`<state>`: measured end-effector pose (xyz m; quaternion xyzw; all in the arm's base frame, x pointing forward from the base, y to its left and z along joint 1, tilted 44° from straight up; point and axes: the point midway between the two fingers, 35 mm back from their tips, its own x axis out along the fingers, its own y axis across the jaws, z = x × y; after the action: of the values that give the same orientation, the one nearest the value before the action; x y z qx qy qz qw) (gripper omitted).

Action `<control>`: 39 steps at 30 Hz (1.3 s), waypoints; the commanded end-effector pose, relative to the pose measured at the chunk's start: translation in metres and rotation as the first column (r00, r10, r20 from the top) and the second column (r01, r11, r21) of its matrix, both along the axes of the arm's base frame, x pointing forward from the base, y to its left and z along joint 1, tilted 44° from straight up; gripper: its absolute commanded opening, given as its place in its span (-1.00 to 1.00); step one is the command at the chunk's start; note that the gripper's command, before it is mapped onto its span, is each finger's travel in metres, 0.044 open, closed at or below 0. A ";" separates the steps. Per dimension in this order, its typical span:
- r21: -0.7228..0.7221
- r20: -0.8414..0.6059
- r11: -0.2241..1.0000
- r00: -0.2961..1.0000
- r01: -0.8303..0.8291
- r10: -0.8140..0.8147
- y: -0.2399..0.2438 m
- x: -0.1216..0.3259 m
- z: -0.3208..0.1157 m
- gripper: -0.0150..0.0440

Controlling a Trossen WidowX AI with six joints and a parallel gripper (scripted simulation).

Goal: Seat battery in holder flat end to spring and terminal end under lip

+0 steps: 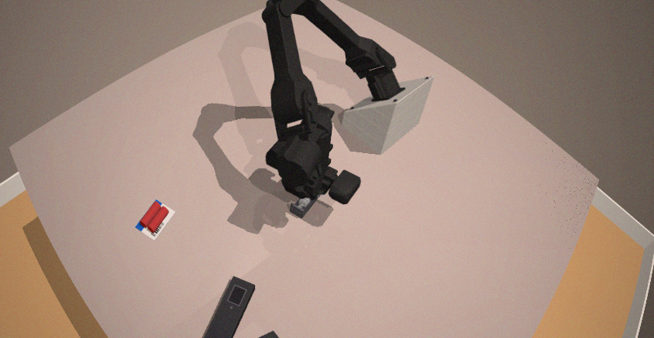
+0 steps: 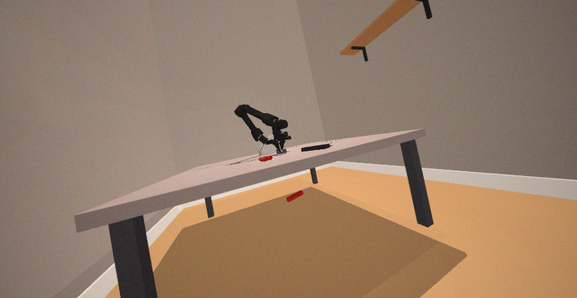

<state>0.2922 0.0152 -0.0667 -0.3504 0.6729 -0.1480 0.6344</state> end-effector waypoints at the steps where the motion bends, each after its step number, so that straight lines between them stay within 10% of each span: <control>1: -0.001 -0.004 1.000 1.000 -0.003 0.003 -0.001 -0.002 0.000 -0.29; 21: 0.001 -0.001 1.000 1.000 -0.006 0.006 -0.001 -0.002 0.000 -0.29; 25: 0.001 -0.001 1.000 1.000 -0.006 0.006 -0.001 -0.002 0.000 0.05; 39: -0.003 -0.003 1.000 1.000 -0.010 0.010 0.009 -0.004 0.010 0.14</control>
<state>0.2884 0.0232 -0.0571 -0.3550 0.6714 -0.1454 0.6340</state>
